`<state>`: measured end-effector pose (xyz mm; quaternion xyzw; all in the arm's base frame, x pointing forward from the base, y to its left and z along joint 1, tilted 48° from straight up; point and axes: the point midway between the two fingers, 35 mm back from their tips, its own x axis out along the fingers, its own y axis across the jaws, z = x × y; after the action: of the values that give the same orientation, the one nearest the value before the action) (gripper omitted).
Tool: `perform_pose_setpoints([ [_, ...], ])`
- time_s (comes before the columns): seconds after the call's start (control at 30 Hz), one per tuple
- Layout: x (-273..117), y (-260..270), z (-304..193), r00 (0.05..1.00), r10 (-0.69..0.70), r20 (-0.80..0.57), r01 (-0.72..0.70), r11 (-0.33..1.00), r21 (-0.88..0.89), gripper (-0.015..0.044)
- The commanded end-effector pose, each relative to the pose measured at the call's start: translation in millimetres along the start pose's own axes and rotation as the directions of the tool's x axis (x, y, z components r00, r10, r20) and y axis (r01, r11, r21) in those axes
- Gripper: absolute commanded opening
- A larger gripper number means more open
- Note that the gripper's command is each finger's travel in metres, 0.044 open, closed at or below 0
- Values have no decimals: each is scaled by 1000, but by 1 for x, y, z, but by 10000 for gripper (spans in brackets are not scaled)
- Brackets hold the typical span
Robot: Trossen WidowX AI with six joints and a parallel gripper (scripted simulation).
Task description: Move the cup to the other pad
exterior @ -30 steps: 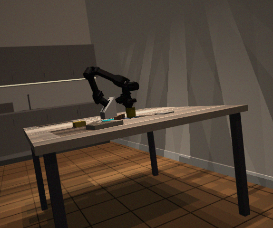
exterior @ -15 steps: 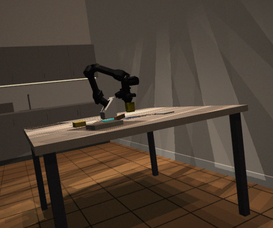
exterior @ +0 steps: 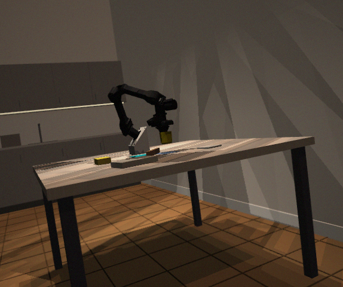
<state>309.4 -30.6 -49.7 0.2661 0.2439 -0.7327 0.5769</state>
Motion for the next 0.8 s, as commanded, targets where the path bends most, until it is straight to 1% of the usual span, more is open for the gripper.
perform_pose_setpoints([
  [0.0,0,0,0,1000,1,0,-1,1000,-2,0],
  [0.27,0,-1,1,1000,1,0,-1,1000,-1,0],
  [0.77,1,-16,20,1000,3,-2,-3,1000,5,0],
])
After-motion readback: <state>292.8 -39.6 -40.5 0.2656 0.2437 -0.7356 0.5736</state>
